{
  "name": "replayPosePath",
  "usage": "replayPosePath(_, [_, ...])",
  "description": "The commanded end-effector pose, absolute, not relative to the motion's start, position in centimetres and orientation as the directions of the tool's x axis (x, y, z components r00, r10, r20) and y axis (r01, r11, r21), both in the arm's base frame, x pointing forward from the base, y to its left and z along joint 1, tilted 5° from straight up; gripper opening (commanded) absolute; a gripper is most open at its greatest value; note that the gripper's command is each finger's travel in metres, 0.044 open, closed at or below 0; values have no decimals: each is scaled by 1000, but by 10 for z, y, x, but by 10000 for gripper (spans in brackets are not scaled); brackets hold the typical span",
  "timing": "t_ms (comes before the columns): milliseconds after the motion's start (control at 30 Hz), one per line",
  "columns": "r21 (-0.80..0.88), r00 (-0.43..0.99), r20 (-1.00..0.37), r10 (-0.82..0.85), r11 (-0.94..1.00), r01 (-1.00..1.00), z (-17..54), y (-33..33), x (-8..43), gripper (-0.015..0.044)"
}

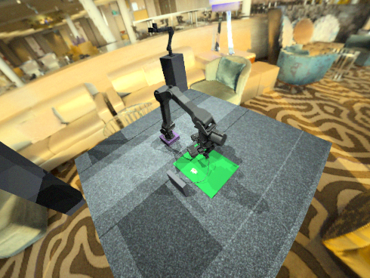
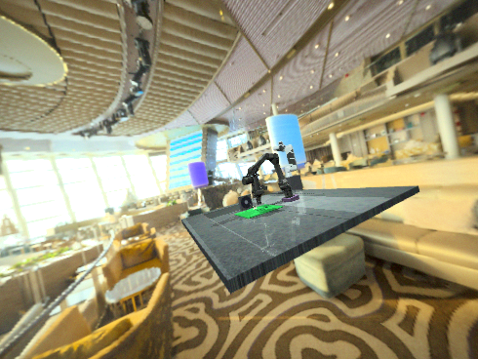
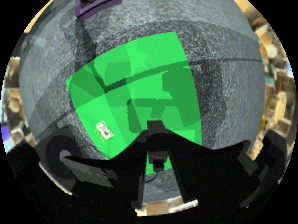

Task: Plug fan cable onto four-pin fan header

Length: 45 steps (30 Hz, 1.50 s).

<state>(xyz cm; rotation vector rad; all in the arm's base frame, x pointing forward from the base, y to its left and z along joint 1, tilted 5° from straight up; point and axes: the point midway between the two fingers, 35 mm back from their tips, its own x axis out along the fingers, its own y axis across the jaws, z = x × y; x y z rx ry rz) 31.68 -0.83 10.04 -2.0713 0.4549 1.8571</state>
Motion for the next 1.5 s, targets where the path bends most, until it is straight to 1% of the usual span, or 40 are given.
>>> replayPosePath(0, [-44, 107, -994, -20, -823, -566, 102, -14, 318, 0])
replayPosePath(400, [-80, 106, -994, -21, -522, -849, 102, -30, 317, 0])
replayPosePath(767, [-101, 106, -994, -22, -167, -981, 102, -44, 316, 0])
replayPosePath(1100, [-108, 106, -994, -23, 179, -978, 102, -57, 314, 0])
replayPosePath(1467, [-102, 106, -994, -25, 533, -840, 102, -72, 311, 0])
